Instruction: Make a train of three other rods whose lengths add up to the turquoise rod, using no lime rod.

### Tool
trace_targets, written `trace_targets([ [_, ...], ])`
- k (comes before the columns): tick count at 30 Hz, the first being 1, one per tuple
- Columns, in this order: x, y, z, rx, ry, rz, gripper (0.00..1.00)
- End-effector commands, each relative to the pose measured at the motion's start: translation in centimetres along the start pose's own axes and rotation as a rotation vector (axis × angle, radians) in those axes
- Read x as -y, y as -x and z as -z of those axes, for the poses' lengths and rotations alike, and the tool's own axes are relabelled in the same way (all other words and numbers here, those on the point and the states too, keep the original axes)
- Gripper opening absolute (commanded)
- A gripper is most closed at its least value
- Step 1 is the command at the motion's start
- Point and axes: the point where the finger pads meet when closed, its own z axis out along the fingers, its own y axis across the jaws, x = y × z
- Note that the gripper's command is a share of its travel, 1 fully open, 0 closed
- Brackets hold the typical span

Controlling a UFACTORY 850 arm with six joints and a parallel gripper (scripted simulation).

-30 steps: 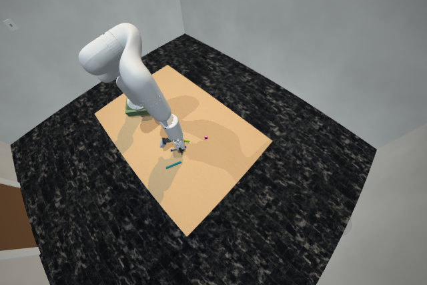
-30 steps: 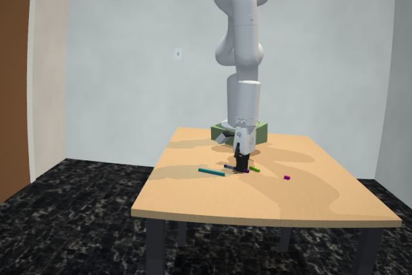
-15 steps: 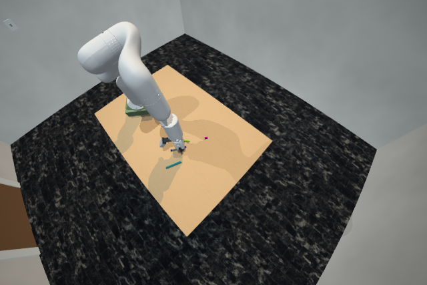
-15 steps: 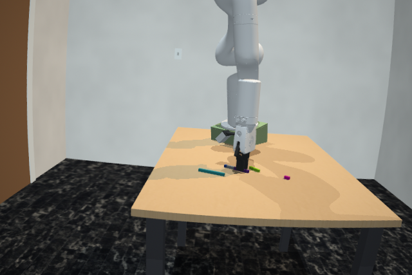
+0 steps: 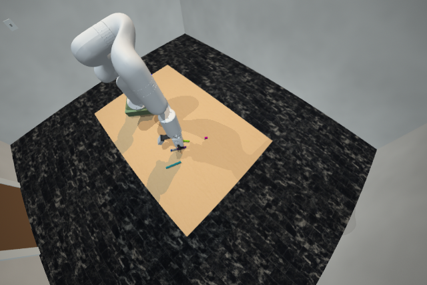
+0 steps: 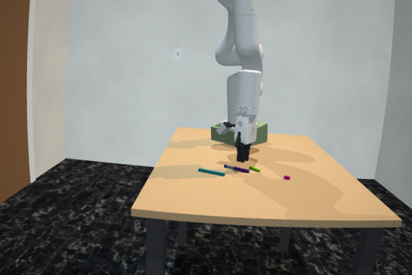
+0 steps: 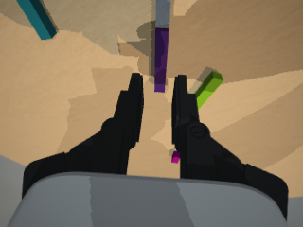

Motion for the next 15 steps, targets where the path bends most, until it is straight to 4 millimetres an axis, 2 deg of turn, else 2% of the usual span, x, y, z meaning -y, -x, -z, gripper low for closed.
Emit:
trace_targets([
  [1, 0.1, 0.1, 2.1, -0.008, 0.022, 0.001, 0.24],
  [6, 0.2, 0.1, 4.0, -0.008, 0.022, 0.001, 0.24],
  [15, 0.2, 0.1, 5.3, -0.008, 0.022, 0.001, 0.24],
])
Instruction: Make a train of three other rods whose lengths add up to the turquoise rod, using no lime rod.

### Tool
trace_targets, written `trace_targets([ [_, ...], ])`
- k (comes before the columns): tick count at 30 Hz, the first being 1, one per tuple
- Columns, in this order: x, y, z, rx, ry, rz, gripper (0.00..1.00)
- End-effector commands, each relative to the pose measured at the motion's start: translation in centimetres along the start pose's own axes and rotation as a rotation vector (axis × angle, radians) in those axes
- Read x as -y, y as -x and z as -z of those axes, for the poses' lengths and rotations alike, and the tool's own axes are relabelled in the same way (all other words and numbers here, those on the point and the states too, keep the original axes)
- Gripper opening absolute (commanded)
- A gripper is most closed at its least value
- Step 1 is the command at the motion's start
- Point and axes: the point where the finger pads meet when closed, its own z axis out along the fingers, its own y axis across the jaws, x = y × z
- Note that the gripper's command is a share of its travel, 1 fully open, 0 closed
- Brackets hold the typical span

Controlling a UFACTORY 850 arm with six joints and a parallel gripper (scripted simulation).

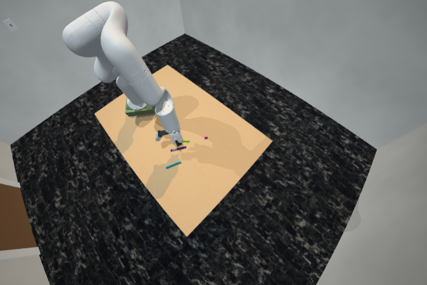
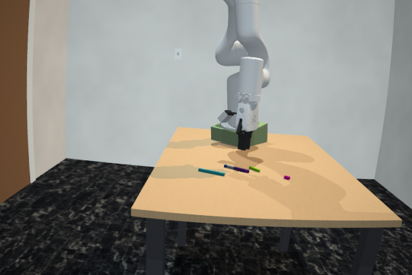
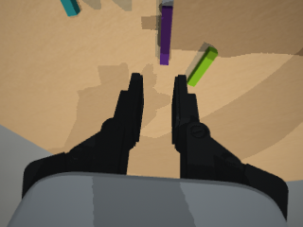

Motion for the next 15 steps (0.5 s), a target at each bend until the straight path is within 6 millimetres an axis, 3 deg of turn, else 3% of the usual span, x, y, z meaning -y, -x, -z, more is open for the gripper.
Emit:
trace_targets([
  [1, 0.13, 0.03, 0.67, -0.008, 0.049, 0.002, 0.24],
  [2, 0.13, 0.03, 0.68, -0.008, 0.049, 0.002, 0.24],
  [3, 0.13, 0.03, 0.68, -0.008, 0.049, 0.002, 1.0],
  [15, 0.13, 0.03, 0.68, -0.008, 0.049, 0.002, 1.0],
])
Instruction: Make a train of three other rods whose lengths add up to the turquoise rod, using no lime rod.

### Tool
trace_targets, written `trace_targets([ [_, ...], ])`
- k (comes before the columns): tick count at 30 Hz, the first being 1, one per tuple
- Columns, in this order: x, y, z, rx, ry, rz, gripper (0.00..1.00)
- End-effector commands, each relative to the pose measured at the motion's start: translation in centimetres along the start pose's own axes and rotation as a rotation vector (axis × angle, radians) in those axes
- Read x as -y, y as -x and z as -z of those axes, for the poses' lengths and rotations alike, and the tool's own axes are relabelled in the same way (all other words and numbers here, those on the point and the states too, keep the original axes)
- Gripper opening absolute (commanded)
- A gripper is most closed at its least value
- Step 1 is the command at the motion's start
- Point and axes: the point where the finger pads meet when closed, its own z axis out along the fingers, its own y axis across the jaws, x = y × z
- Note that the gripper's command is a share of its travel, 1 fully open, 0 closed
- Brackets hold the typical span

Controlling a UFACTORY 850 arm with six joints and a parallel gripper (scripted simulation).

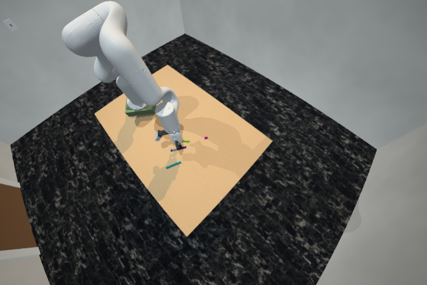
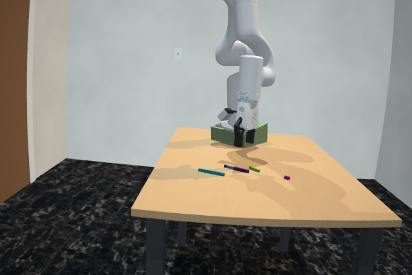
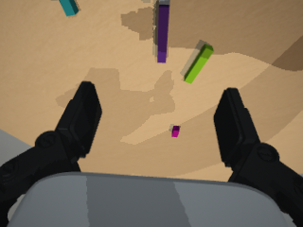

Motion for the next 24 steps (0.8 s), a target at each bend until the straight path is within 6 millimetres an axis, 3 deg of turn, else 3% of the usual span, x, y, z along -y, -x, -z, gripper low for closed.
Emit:
trace_targets([
  [1, 0.1, 0.0, 0.1, 0.002, 0.016, 0.001, 1.0],
  [15, 0.1, 0.0, 0.4, 0.002, 0.016, 0.001, 1.0],
  [24, 0.1, 0.0, 3.4, 0.002, 0.016, 0.001, 1.0],
])
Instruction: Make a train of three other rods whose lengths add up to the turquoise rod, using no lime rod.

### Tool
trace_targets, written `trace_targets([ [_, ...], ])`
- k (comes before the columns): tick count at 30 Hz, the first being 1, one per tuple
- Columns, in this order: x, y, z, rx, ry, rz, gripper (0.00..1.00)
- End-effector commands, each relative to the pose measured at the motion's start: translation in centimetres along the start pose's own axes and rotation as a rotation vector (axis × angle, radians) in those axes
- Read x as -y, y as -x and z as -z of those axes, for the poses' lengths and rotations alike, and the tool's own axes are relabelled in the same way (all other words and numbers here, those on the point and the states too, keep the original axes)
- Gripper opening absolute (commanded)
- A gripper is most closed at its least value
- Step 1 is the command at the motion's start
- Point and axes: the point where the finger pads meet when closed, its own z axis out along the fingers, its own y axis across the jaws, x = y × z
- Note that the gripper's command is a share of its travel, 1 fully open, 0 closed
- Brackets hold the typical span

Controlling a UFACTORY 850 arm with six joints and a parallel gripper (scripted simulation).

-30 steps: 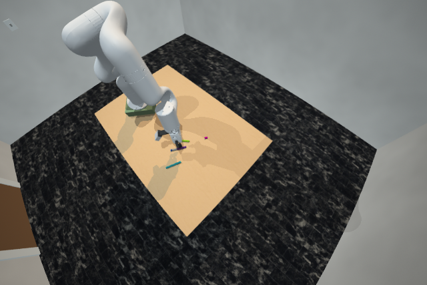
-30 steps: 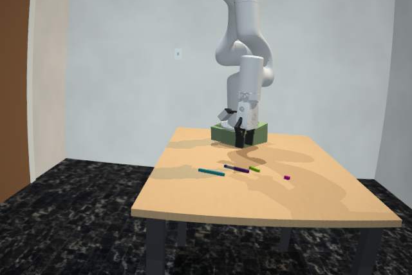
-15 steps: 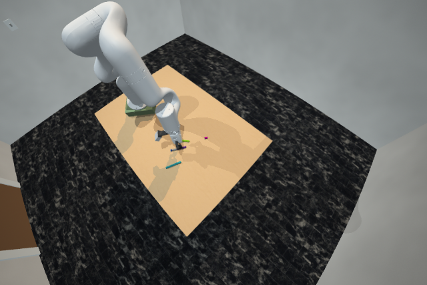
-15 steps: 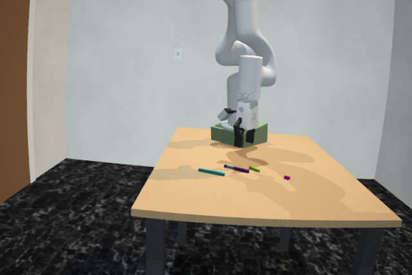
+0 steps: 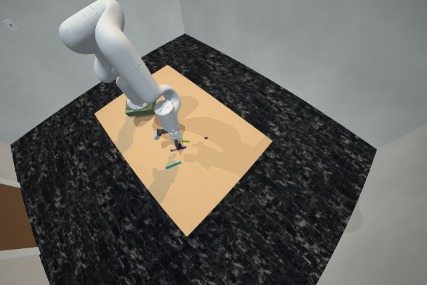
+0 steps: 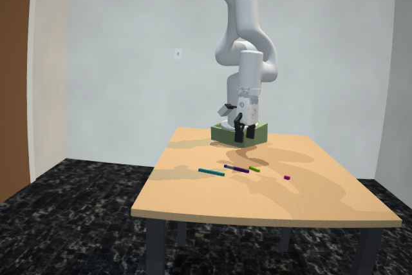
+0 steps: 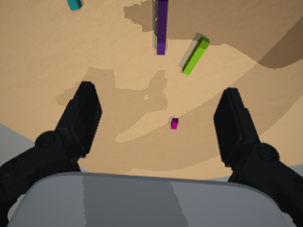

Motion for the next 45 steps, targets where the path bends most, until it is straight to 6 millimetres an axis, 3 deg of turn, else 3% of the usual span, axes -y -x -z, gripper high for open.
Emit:
trace_targets([
  [1, 0.1, 0.0, 2.2, 0.002, 0.001, 0.0, 1.0],
  [14, 0.1, 0.0, 7.0, 0.002, 0.001, 0.0, 1.0],
  [45, 0.1, 0.0, 7.1, 0.002, 0.001, 0.0, 1.0],
])
